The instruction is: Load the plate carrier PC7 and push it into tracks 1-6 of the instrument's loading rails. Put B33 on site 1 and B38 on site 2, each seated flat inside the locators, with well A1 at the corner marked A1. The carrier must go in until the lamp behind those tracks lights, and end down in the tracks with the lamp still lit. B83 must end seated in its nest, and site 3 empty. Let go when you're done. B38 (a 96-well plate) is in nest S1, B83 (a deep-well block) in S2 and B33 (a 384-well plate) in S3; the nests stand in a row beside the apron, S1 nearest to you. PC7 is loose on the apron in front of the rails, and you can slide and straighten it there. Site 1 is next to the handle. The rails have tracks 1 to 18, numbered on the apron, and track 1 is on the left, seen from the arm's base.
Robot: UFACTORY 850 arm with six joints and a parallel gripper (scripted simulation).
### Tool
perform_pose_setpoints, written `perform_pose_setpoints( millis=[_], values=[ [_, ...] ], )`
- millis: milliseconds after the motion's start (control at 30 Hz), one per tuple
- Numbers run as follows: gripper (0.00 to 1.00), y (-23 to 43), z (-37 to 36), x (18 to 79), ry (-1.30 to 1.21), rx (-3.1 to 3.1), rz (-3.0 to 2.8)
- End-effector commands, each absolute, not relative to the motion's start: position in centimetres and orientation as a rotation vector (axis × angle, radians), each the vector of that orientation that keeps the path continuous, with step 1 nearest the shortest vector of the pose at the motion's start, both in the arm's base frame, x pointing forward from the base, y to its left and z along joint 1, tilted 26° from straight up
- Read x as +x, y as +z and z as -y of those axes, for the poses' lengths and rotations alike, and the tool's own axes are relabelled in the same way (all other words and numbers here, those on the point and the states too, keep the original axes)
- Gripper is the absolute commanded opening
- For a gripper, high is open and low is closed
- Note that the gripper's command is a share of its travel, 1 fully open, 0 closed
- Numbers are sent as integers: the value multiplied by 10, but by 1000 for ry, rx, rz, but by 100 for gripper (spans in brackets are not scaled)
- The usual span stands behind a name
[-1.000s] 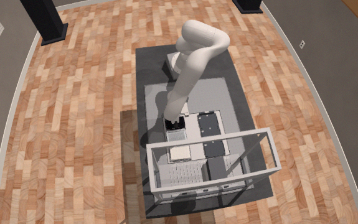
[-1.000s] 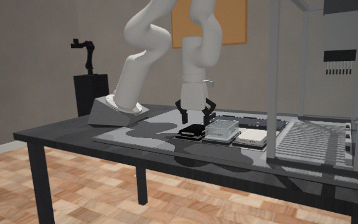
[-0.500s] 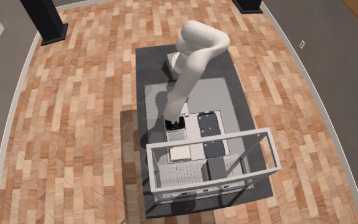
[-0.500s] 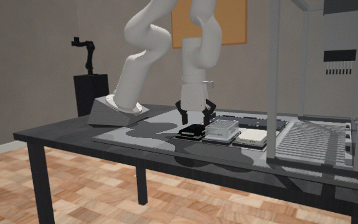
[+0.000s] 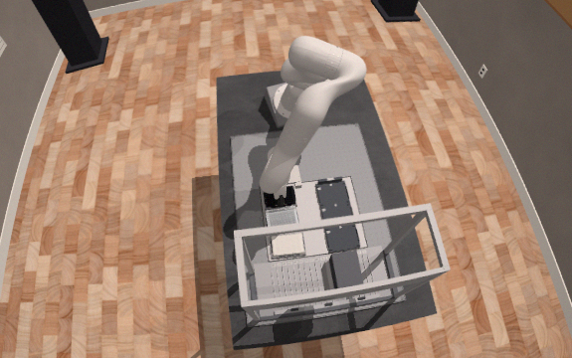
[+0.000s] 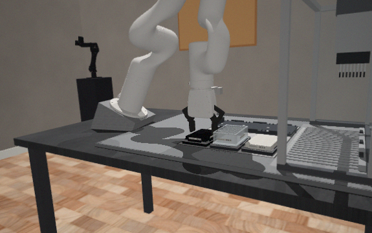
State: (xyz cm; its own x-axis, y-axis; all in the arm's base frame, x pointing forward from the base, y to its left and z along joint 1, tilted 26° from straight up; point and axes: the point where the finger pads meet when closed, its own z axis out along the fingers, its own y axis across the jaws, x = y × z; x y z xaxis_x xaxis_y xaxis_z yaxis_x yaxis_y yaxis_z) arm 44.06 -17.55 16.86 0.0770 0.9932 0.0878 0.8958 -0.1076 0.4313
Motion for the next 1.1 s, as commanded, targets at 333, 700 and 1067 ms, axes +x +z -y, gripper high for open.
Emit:
perform_pose_setpoints(
  millis=[333, 700, 1067],
  values=[
    [100, 162, 175, 444, 529, 2091, -1896],
    [100, 161, 175, 445, 529, 2091, -1896],
    [0, 162, 175, 444, 529, 2091, -1896]
  ],
)
